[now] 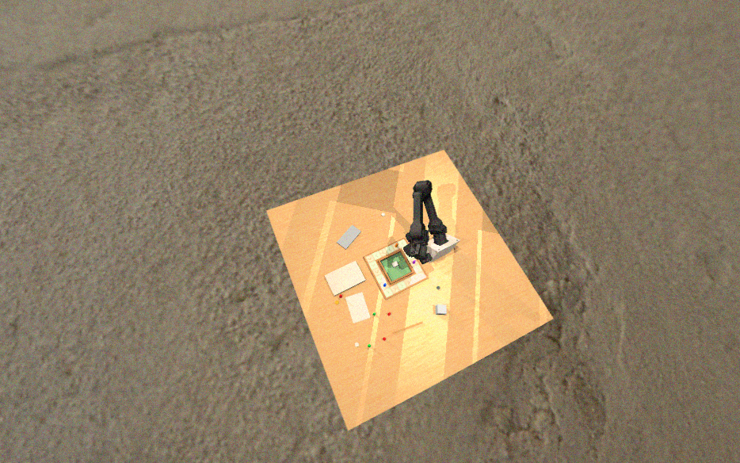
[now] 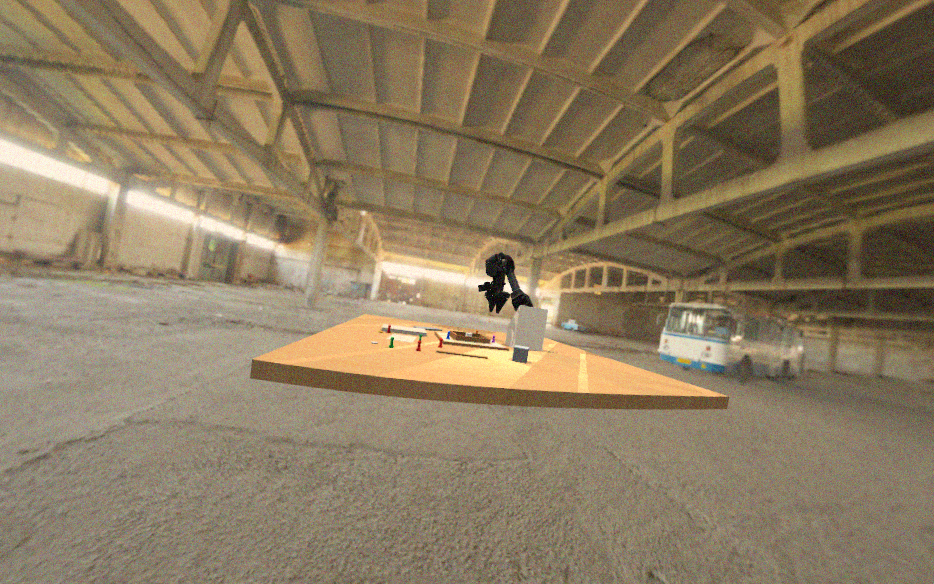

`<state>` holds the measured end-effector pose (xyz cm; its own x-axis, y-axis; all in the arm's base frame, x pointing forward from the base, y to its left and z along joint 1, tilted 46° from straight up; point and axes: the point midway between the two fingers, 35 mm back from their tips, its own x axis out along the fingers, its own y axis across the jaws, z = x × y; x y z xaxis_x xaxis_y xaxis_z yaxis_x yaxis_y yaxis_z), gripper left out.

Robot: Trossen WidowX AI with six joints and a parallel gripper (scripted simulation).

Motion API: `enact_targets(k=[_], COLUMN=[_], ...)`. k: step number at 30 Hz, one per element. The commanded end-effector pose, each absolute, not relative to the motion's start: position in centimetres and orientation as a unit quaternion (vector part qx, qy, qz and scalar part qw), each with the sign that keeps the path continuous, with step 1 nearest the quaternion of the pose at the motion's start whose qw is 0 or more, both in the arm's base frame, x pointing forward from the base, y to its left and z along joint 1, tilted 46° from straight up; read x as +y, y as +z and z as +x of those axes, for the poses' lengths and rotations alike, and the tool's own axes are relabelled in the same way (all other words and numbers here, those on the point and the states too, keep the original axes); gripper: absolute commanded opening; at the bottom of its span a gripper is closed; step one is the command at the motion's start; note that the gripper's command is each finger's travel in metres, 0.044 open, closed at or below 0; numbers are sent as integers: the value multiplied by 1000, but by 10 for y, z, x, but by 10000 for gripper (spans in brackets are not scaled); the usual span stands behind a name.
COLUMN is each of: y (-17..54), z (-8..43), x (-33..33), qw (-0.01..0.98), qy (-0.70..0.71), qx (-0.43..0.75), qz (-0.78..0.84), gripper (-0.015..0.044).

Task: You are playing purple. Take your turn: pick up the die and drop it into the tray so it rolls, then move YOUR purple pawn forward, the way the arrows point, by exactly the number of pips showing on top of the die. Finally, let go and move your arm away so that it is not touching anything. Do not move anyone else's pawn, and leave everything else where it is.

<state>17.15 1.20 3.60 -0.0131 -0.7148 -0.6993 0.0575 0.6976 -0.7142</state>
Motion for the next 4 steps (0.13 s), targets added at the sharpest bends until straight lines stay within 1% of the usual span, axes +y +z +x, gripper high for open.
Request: enact_targets(k=[1,4], y=[34,34], z=[170,170], x=[10,10], qw=[651,651], qy=[-293,-293], qx=[651,651], qz=[-260,-260], gripper=[440,440])
